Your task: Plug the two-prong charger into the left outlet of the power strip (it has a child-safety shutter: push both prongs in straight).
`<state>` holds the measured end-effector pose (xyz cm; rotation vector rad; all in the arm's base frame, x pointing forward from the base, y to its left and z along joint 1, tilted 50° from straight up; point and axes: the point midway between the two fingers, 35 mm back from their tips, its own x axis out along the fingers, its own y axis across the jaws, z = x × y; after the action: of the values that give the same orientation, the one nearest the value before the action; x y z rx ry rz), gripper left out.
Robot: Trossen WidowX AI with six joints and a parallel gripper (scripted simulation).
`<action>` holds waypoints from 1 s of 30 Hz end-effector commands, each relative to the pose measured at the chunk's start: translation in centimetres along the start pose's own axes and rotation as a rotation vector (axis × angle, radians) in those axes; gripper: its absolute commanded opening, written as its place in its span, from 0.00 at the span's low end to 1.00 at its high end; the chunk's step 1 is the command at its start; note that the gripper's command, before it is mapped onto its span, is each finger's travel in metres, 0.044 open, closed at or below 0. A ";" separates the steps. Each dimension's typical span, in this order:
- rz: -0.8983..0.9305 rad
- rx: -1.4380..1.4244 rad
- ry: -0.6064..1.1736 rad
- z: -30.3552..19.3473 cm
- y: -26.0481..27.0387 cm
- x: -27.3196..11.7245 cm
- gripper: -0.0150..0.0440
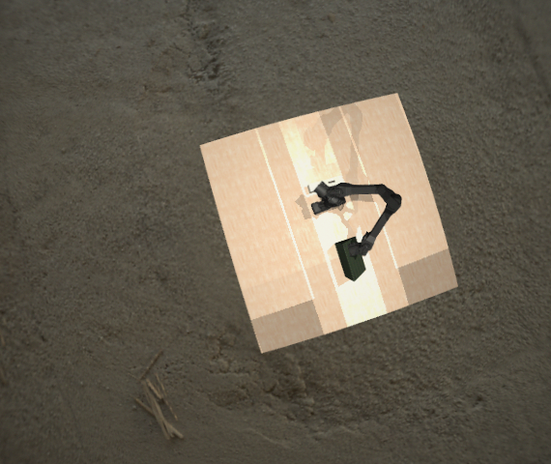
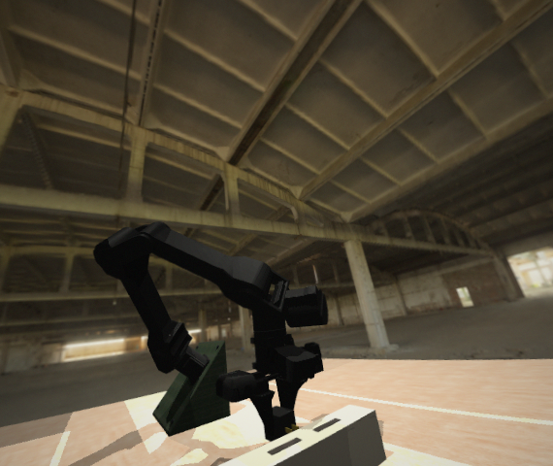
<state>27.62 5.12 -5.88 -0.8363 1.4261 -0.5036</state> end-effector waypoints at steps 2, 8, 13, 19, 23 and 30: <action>-0.003 0.016 -0.004 0.7 -0.1 -0.1 0.25; -0.002 0.025 -0.004 1.3 -0.3 -0.1 0.25; -0.002 0.033 -0.004 1.9 -0.4 -0.1 0.25; -0.002 0.043 -0.004 2.6 -0.5 -0.2 0.25; -0.002 0.049 -0.003 3.1 -0.6 -0.2 0.25; -0.002 0.060 -0.003 3.8 -0.7 -0.2 0.25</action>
<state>31.08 5.54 -5.48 -0.7872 1.4041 -0.5413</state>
